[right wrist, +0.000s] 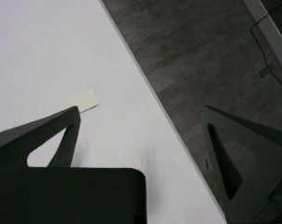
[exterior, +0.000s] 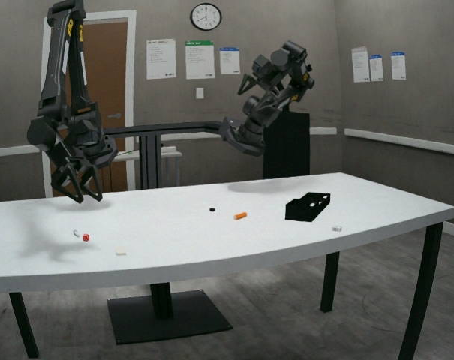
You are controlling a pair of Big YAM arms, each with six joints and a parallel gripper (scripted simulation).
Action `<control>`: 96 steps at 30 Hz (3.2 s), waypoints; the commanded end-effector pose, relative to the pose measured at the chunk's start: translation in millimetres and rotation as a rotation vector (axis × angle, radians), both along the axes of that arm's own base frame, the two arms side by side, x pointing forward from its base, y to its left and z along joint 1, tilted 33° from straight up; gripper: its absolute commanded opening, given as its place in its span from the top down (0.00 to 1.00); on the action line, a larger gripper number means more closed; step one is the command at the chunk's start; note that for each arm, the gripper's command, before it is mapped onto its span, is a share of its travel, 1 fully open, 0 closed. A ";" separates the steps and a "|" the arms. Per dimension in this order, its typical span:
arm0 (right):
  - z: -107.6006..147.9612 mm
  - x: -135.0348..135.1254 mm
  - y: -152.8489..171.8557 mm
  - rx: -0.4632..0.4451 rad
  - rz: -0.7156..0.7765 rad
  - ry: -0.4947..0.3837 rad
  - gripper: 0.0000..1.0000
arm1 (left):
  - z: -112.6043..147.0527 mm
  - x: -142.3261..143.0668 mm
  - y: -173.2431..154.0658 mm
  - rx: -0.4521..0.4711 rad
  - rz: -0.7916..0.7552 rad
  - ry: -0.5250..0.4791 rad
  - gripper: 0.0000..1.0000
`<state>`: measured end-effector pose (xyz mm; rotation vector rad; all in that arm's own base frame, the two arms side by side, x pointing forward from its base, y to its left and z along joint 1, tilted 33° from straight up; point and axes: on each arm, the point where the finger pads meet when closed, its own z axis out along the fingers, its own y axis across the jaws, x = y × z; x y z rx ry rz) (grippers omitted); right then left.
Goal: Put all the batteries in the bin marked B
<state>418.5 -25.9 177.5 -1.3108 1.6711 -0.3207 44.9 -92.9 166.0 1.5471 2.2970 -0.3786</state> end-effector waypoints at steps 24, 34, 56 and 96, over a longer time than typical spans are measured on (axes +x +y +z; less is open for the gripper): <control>3.3 0.9 0.0 -0.002 0.001 -0.007 0.00 | 24.0 5.3 3.2 -0.036 0.074 -0.028 0.00; 3.3 0.9 0.0 -0.002 0.001 -0.007 0.00 | 24.0 13.7 8.5 -0.035 0.171 -0.029 0.00; 3.3 0.9 0.0 -0.002 0.001 -0.007 0.00 | 24.0 34.6 27.8 -0.031 0.449 -0.034 0.00; 3.3 0.9 0.0 -0.002 0.001 -0.007 0.00 | 24.0 57.8 91.9 -0.018 1.124 -0.044 0.00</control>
